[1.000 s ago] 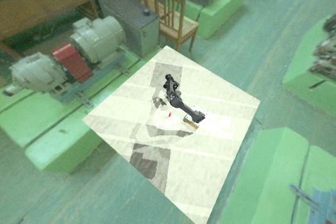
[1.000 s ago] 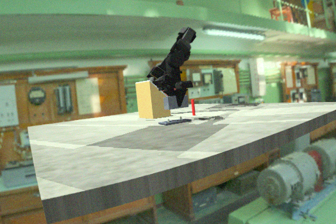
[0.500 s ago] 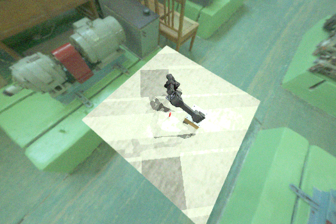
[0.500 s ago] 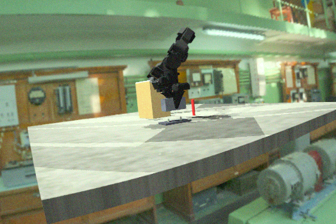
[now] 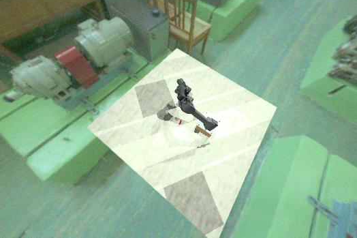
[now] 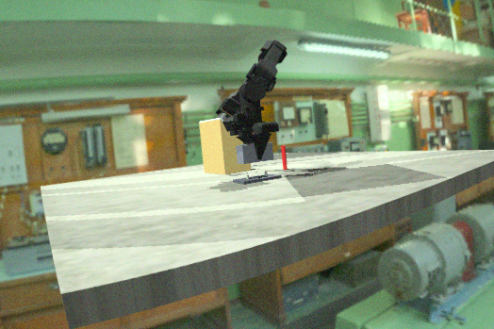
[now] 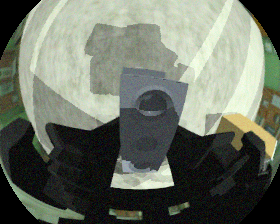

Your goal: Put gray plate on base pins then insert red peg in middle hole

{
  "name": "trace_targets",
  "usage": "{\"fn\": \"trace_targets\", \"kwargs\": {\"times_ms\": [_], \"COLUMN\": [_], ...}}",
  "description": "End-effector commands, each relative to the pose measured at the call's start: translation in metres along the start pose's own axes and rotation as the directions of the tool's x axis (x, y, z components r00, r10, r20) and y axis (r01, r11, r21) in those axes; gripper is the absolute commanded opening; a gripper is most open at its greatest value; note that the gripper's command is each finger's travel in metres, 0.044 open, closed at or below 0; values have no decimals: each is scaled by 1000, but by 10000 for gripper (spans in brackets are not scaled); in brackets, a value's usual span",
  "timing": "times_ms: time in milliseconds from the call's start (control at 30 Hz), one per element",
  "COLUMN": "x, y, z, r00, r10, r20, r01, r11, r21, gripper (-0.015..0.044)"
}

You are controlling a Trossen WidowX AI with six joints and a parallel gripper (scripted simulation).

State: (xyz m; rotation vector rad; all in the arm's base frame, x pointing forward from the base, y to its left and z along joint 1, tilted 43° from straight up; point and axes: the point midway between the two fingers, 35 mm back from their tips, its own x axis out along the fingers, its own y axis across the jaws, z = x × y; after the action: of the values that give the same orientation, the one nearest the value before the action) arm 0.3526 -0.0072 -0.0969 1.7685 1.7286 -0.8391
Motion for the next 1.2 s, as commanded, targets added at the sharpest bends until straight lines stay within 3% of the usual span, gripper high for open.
{"fn": "trace_targets", "kwargs": {"times_ms": [0,833,1133,1167], "x": [2,39,35,35], "y": [0,0,1,1], "z": [2,2,1,1], "r00": [1000,1000,1000,1000], "r10": [1,0,2,2], "r20": [4,2,6,6], "r01": [-1,0,-2,-2], "r11": [1000,1000,1000,1000], "r21": [3,3,-5,-5], "gripper": [0,0,0,26]}}
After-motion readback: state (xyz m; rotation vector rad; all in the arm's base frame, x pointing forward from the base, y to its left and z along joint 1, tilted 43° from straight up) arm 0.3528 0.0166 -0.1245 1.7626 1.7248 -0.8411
